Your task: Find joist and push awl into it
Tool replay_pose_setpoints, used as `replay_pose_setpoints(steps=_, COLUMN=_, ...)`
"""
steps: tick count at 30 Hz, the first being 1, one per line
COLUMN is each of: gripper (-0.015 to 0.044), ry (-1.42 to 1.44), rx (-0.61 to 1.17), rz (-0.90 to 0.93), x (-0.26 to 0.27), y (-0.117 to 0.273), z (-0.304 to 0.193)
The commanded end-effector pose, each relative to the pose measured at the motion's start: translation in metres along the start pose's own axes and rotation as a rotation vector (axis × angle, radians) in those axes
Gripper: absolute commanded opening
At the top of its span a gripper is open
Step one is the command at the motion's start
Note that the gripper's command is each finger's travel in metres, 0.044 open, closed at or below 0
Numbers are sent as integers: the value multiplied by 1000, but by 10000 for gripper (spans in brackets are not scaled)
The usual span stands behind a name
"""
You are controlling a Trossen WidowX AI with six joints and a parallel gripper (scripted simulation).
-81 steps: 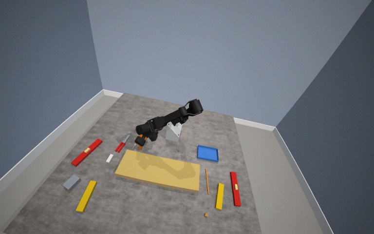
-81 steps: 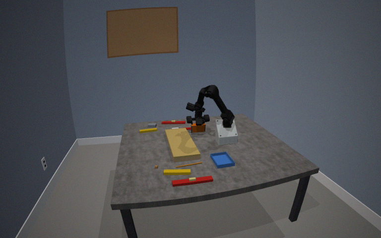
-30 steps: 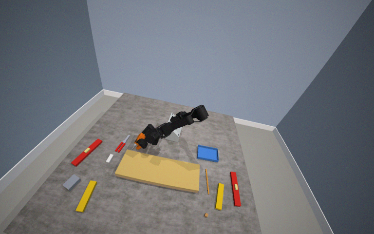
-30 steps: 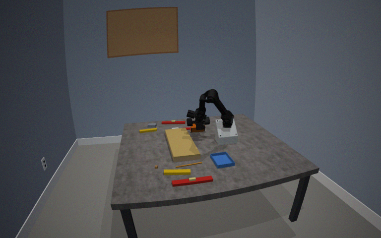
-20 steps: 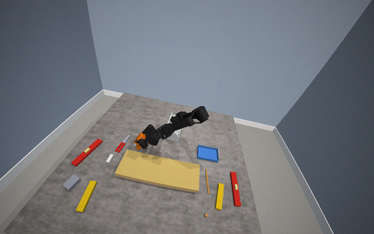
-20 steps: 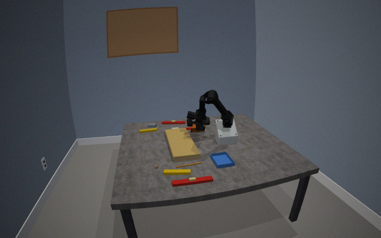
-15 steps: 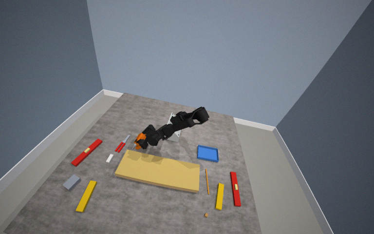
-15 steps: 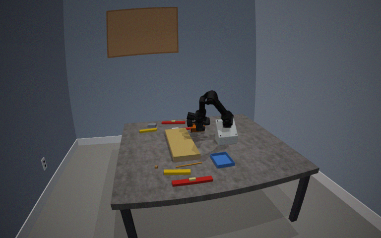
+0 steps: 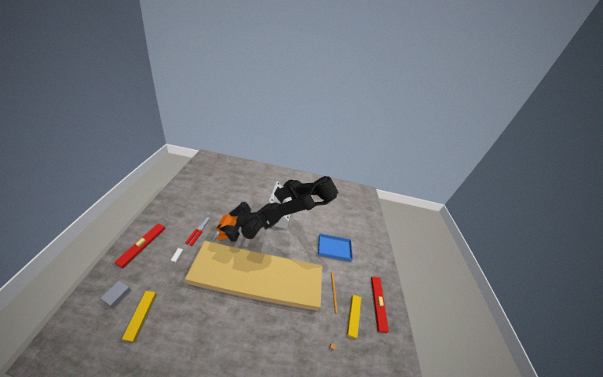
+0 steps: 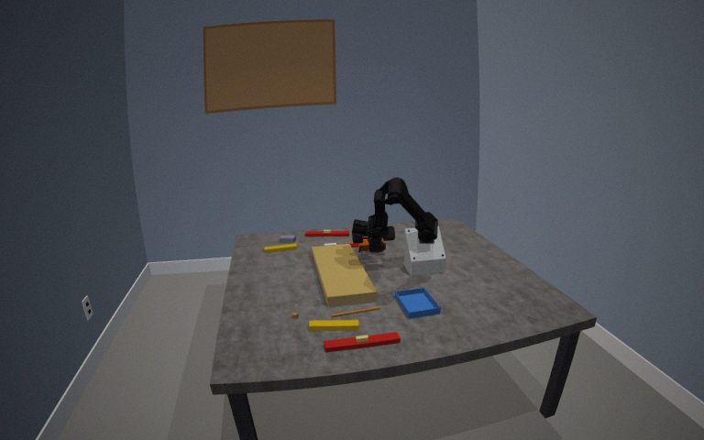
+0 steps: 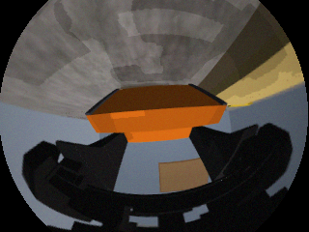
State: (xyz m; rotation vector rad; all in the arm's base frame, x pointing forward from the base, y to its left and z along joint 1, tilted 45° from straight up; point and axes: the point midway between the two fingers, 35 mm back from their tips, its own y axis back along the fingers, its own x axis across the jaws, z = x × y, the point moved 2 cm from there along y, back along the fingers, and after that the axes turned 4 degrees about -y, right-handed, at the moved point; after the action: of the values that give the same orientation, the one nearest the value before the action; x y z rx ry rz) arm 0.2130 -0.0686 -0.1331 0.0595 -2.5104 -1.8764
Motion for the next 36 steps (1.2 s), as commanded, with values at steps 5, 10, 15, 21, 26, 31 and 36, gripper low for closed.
replay_pose_setpoints(steps=5, gripper=0, ry=-7, rx=47, rz=-4, x=1, y=0, z=0)
replay_pose_setpoints(steps=10, gripper=0, ry=-6, rx=55, rz=-13, x=-2, y=11, z=-5)
replay_pose_setpoints(steps=15, gripper=0, ry=-7, rx=87, rz=-24, x=-3, y=22, z=-12)
replay_pose_setpoints(steps=21, gripper=0, ry=-7, rx=84, rz=-24, x=-3, y=20, z=-9)
replay_pose_setpoints(steps=26, gripper=0, ry=-7, rx=80, rz=-24, x=-3, y=17, z=-3)
replay_pose_setpoints(steps=31, gripper=0, ry=-7, rx=75, rz=-24, x=-3, y=14, z=3)
replay_pose_setpoints(steps=36, gripper=0, ry=-7, rx=71, rz=-23, x=-3, y=11, z=9)
